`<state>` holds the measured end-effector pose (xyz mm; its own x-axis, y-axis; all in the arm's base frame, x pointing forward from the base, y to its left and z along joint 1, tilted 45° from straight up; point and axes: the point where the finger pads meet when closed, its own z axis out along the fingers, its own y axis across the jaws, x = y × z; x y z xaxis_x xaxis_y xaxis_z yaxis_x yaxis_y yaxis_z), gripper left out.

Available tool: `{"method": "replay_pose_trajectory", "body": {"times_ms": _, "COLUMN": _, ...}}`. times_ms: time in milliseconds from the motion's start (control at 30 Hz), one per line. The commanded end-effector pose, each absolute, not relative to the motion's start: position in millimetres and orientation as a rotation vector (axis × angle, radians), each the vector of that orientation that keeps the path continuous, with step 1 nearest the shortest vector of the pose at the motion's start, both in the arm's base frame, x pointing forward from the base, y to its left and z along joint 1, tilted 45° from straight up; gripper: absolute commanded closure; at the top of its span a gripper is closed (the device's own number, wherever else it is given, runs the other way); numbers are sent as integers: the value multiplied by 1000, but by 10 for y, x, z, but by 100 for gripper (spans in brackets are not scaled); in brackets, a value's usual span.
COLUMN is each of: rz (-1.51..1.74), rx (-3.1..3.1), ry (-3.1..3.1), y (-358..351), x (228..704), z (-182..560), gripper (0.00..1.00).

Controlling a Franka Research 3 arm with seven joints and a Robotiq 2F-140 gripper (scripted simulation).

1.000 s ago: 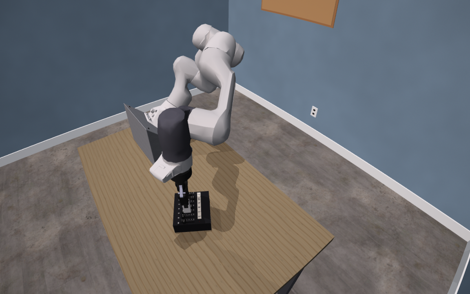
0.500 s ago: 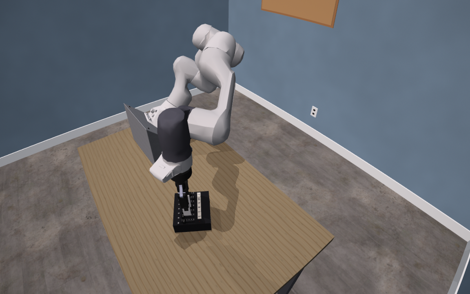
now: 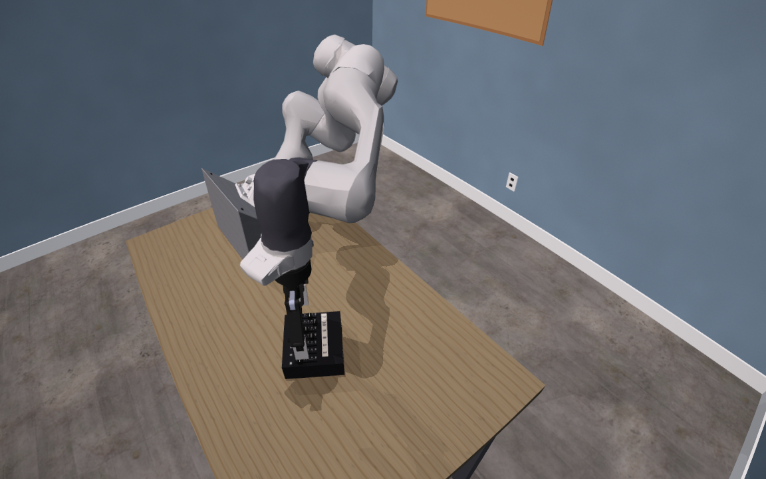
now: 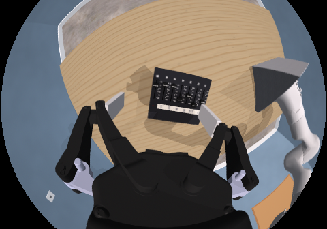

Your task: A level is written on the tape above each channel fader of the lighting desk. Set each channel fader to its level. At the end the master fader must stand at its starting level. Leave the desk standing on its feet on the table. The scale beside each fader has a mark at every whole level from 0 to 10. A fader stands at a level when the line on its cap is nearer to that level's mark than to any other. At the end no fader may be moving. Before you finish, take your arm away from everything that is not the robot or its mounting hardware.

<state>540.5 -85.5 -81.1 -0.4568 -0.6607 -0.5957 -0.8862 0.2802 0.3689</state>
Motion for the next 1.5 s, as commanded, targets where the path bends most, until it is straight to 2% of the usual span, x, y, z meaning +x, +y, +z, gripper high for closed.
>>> {"method": "replay_pose_trajectory", "body": {"times_ms": 0, "rz": 985, "rx": -1401, "ry": 2234, "y": -954, "x": 5389, "z": -694, "gripper": 0}}
{"method": "replay_pose_trajectory", "body": {"times_ms": 1467, "rz": 985, "rx": -1401, "ry": 2234, "y": -1095, "x": 5406, "z": -551, "gripper": 0}}
